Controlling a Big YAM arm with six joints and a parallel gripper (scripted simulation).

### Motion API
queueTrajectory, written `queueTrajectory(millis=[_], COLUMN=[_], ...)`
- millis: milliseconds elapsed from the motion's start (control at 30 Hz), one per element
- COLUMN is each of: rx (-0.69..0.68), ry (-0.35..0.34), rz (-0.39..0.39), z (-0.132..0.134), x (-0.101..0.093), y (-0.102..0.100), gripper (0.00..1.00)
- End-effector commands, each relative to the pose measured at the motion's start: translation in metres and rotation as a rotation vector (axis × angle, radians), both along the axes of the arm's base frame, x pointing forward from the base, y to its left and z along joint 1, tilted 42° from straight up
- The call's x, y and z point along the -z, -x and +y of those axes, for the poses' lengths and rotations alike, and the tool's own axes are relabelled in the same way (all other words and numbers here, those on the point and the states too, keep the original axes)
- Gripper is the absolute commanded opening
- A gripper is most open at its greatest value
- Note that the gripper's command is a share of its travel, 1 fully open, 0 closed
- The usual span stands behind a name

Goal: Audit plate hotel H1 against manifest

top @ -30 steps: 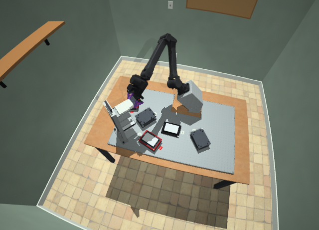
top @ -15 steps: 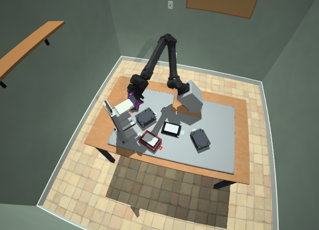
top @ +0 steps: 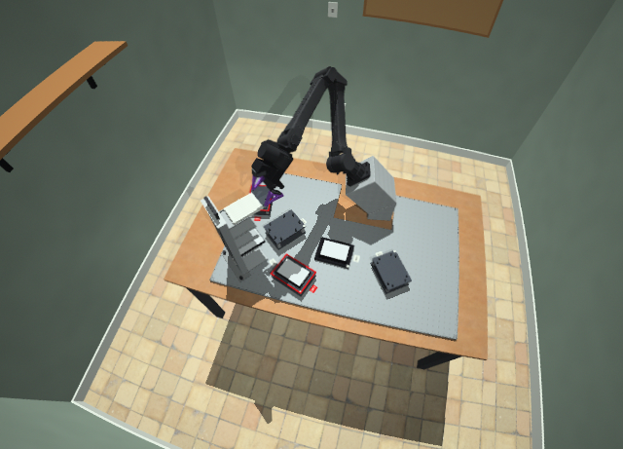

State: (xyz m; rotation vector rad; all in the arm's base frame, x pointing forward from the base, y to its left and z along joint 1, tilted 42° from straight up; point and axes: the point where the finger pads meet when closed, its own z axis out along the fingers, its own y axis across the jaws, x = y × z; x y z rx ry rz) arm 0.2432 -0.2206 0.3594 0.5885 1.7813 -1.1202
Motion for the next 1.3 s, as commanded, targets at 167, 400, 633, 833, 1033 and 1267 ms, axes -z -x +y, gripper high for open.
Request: queueTrajectory(millis=[167,400,633,833,1033,1267], rx=[-0.01,0.001,-0.009,-0.009,-0.009,-0.009], ry=[-0.008,-0.01,-0.009,-0.01,-0.01,-0.01], rz=[-0.011,-0.008,-0.01,-0.009,-0.009,-0.008], z=[0.012,0.014,0.023,0.029,0.032,0.039], x=[0.009,0.014,0.019,0.024,0.028,0.034], y=[0.009,0.016,0.022,0.028,0.033,0.04], gripper=[1.0,1.0,1.0,1.0,1.0,1.0])
